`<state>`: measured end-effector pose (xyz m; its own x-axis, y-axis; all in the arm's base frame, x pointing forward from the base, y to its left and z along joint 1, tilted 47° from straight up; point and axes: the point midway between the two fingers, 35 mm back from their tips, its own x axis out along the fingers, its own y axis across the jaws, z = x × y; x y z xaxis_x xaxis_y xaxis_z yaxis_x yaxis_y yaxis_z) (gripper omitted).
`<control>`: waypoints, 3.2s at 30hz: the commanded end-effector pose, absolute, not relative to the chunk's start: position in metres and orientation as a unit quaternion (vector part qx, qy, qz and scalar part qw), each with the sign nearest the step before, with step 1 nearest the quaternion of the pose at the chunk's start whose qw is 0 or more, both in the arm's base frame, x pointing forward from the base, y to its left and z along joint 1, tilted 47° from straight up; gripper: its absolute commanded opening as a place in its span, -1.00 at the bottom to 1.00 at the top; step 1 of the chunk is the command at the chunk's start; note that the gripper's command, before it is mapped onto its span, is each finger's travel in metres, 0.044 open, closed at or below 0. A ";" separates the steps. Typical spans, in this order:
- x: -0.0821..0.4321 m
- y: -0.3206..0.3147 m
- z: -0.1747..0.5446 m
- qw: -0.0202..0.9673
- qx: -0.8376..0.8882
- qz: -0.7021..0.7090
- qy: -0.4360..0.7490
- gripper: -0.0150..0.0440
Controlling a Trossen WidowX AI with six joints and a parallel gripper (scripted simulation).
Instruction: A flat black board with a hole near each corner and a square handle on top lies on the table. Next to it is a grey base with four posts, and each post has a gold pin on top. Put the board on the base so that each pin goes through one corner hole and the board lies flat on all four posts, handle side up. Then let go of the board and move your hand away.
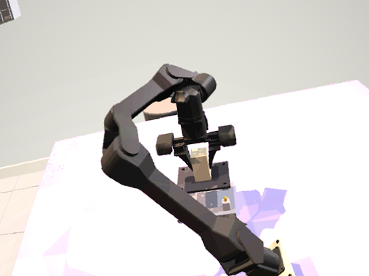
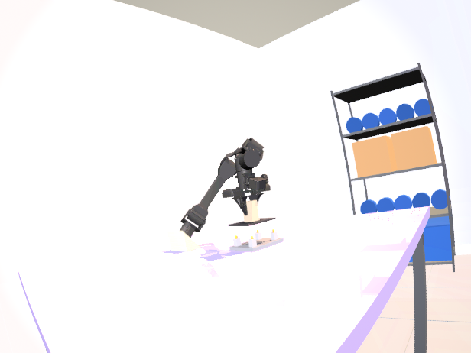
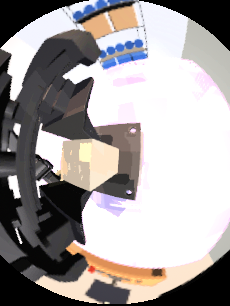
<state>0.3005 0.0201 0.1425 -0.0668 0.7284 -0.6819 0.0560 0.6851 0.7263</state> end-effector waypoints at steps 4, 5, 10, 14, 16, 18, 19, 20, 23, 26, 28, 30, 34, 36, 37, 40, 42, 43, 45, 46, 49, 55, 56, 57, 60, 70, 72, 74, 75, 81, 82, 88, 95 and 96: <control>0.301 0.019 0.141 0.618 0.290 0.271 0.678 -0.49; 0.301 0.019 0.141 0.618 0.290 0.271 0.678 -0.49; 0.301 0.025 0.140 0.618 0.290 0.271 0.678 -0.49; 0.300 0.029 0.139 0.619 0.290 0.271 0.678 -0.49; 0.300 0.032 0.138 0.619 0.290 0.271 0.678 -0.49; 0.300 0.034 0.137 0.619 0.290 0.271 0.678 -0.49; 0.300 0.035 0.136 0.619 0.290 0.272 0.678 -0.49; 0.300 0.036 0.136 0.619 0.290 0.272 0.678 -0.49; 0.299 0.039 0.133 0.619 0.290 0.272 0.678 -0.49; 0.299 0.043 0.131 0.619 0.289 0.272 0.677 -0.49; 0.299 0.044 0.129 0.619 0.289 0.272 0.677 -0.49; 0.299 0.045 0.128 0.618 0.289 0.273 0.678 -0.49; 0.300 0.043 0.128 0.617 0.288 0.273 0.680 -0.49; 0.300 0.043 0.128 0.617 0.288 0.273 0.680 -0.49; 0.300 0.043 0.128 0.617 0.288 0.273 0.680 -0.49; 0.300 0.043 0.127 0.617 0.288 0.273 0.680 -0.49; 0.300 0.044 0.126 0.617 0.288 0.273 0.680 -0.49; 0.300 0.045 0.125 0.617 0.288 0.273 0.680 -0.49; 0.300 0.045 0.125 0.616 0.288 0.273 0.680 -0.49; 0.300 0.045 0.124 0.616 0.289 0.272 0.680 -0.49; 0.300 0.046 0.124 0.615 0.291 0.270 0.681 -0.49; 0.299 0.049 0.123 0.616 0.290 0.271 0.681 -0.49; 0.299 0.049 0.122 0.616 0.290 0.271 0.681 -0.49; 0.299 0.050 0.122 0.616 0.290 0.271 0.681 -0.49; 0.299 0.051 0.121 0.616 0.289 0.272 0.680 -0.49; 0.300 0.052 0.119 0.615 0.286 0.273 0.682 0.04; 0.300 0.052 0.119 0.615 0.286 0.273 0.682 0.22; 0.300 0.052 0.119 0.615 0.286 0.273 0.682 0.40; 0.300 0.052 0.119 0.615 0.286 0.273 0.682 0.49; 0.300 0.050 0.121 0.615 0.286 0.273 0.682 1.00; 0.300 0.047 0.123 0.615 0.286 0.273 0.682 1.00; 0.302 0.030 0.139 0.615 0.286 0.273 0.682 1.00; 0.302 0.005 0.163 0.638 0.294 0.251 0.666 1.00; 0.301 -0.001 0.170 0.646 0.297 0.244 0.660 1.00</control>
